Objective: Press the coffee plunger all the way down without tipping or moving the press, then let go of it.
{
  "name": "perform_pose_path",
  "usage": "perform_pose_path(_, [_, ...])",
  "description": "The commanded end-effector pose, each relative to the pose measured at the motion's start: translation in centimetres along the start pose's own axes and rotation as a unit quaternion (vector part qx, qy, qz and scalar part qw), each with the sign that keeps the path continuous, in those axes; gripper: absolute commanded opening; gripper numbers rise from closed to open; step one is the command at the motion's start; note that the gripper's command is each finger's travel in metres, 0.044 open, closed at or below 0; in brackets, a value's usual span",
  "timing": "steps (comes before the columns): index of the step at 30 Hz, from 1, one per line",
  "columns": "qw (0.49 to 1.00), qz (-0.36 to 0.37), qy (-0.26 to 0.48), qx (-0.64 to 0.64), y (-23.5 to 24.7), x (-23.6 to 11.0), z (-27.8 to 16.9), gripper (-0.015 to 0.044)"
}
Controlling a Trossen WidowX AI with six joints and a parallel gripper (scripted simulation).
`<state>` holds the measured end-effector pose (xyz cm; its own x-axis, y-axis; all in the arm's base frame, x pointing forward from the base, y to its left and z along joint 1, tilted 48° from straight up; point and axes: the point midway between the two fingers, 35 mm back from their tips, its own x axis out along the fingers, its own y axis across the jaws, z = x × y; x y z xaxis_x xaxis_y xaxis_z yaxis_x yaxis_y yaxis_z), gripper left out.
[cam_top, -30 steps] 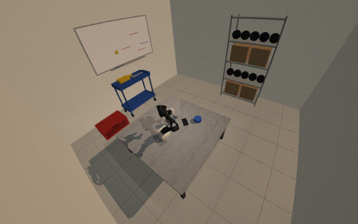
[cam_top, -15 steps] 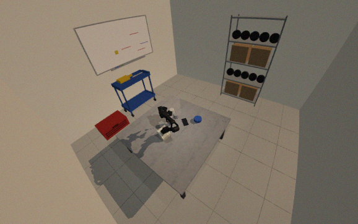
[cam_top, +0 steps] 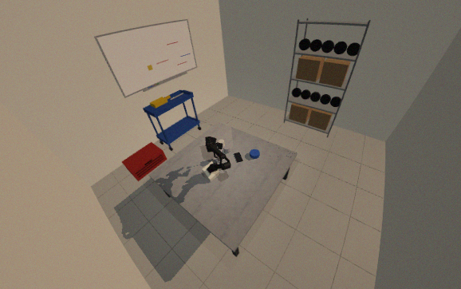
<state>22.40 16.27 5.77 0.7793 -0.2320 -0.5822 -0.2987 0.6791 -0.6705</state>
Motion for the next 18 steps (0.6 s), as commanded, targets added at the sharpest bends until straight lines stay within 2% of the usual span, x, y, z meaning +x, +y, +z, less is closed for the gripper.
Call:
perform_pose_path(1, [1.0, 0.0, 0.001, -0.005, 0.0, 0.83, -0.19, 0.044])
perform_pose_path(4, [1.0, 0.0, 0.001, -0.005, -0.03, 1.05, -0.2, 0.044])
perform_pose_path(16, [1.0, 0.0, 0.001, -0.005, -0.03, 1.05, -0.2, 0.0125])
perform_pose_path(18, [1.0, 0.0, 0.001, -0.005, -0.03, 1.05, -0.2, 0.0124])
